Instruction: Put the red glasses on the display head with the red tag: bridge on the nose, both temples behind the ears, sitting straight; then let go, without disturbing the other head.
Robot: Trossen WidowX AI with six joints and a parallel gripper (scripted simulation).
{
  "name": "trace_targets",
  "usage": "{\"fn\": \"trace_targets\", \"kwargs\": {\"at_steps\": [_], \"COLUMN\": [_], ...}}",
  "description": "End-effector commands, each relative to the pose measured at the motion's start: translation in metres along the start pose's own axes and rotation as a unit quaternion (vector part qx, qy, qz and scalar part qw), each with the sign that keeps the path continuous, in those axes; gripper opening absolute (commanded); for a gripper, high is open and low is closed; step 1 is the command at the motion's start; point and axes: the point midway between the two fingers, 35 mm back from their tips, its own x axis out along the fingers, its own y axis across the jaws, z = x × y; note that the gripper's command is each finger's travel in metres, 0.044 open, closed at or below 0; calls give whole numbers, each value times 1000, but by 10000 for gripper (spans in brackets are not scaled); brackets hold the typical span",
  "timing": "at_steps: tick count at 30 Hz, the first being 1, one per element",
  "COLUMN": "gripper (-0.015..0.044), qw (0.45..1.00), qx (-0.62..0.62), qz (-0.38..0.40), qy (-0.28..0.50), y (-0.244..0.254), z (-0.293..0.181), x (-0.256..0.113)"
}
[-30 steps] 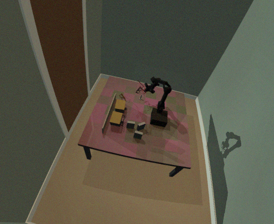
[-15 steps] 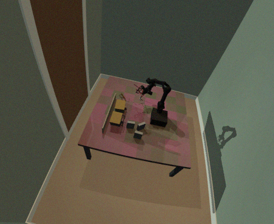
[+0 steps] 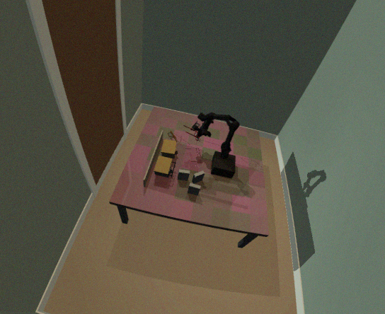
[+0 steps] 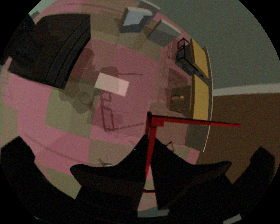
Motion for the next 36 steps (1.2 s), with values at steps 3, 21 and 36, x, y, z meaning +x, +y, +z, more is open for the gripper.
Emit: {"fn": "trace_targets", "kwargs": {"at_steps": [3, 21, 36], "gripper": [0, 0, 0], "qw": [999, 989, 975], "qx": [18, 54, 72], "qz": [39, 134, 179], "qy": [2, 41, 106], "y": [-3, -9, -6], "z": [17, 71, 116], "x": [16, 54, 77]}}
